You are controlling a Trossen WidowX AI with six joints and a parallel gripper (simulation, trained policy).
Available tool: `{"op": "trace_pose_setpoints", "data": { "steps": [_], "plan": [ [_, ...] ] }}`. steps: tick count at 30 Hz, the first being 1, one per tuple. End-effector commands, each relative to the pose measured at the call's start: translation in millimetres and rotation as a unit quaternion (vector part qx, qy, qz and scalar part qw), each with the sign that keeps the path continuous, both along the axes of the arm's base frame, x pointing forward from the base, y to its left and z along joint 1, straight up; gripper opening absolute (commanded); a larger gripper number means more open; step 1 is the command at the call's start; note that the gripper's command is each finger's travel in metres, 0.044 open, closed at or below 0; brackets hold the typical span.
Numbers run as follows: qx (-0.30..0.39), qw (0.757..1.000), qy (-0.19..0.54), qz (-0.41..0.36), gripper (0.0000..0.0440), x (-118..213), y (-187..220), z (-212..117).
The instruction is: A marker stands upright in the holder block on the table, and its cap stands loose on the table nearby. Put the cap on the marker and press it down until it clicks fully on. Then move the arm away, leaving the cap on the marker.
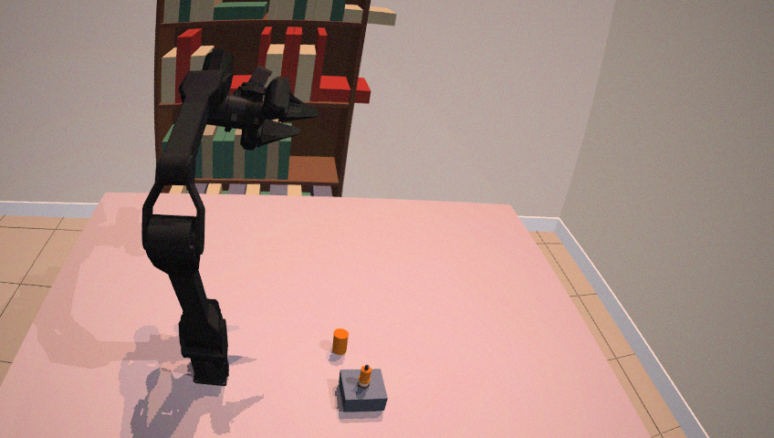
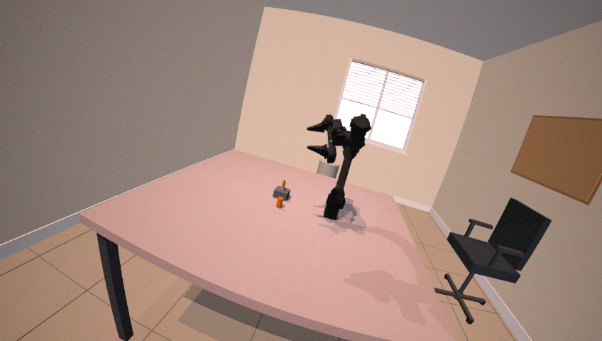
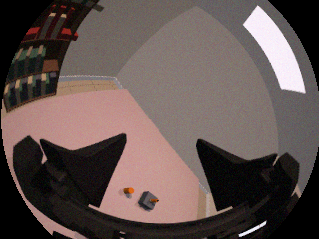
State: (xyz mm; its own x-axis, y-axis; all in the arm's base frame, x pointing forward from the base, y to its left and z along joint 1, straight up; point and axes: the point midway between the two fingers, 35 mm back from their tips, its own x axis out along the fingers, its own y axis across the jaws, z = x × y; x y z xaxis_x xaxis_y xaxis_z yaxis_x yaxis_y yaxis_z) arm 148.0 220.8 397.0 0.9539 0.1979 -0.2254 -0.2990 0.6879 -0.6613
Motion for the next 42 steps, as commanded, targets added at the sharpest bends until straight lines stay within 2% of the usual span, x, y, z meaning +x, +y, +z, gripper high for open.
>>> {"op": "trace_pose_setpoints", "data": {
  "steps": [1,6,8,42],
  "plan": [
    [-0.001,1.0,0.002,-0.001,0.0375,1,0,-1],
    [-0.008,1.0,0.018,-0.008,0.0248,6,1,-11],
    [-0.011,1.0,0.026,-0.01,0.0232,8,1,-16],
    [-0.03,0.982,0.179,-0.056,0.0294,37,6,-87]
  ]
}}
